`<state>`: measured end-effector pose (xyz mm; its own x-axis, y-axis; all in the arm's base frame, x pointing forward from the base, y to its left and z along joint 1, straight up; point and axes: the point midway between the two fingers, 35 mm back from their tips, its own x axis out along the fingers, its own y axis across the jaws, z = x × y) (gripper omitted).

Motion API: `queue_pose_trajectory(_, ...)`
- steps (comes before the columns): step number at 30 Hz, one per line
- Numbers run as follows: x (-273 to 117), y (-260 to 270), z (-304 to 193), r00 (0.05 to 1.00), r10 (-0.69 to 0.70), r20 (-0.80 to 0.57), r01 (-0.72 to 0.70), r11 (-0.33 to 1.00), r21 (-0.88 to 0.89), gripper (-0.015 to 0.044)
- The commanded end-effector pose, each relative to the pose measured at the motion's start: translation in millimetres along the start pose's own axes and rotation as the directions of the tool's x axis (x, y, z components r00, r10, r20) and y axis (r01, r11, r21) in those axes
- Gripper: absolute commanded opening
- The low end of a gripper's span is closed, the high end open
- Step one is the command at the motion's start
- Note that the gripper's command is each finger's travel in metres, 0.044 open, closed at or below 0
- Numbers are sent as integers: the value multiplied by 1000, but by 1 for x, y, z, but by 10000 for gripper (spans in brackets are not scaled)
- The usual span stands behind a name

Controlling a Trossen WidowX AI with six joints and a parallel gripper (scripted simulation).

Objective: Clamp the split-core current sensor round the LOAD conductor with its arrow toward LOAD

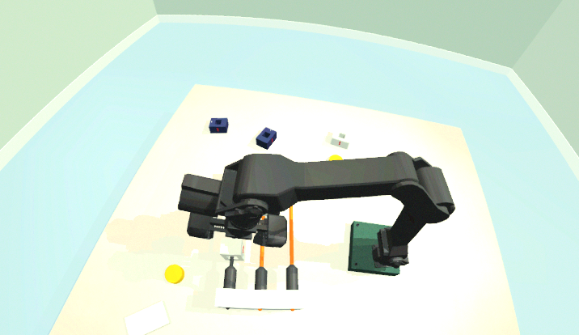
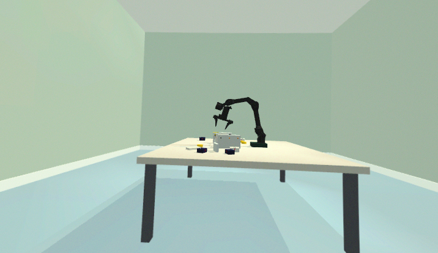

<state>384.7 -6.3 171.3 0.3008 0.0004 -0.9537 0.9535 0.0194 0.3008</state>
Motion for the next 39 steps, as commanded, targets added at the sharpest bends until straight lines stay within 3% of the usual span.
queue_pose_trajectory(1,-8,-5,0,1000,-7,-5,7,1000,-5,440)
queue_pose_trajectory(5,-7,-7,2,1000,-14,-22,12,998,-57,440)
queue_pose_trajectory(10,-1,-17,21,988,-45,-148,-20,912,-409,440)
queue_pose_trajectory(19,0,-34,53,923,-8,-384,-335,473,-815,440)
queue_pose_trajectory(22,-2,-39,64,891,32,-453,-445,267,-855,440)
queue_pose_trajectory(28,-8,-44,80,836,112,-537,-542,9,-841,440)
queue_pose_trajectory(39,-21,-51,108,735,274,-620,-468,-456,-757,440)
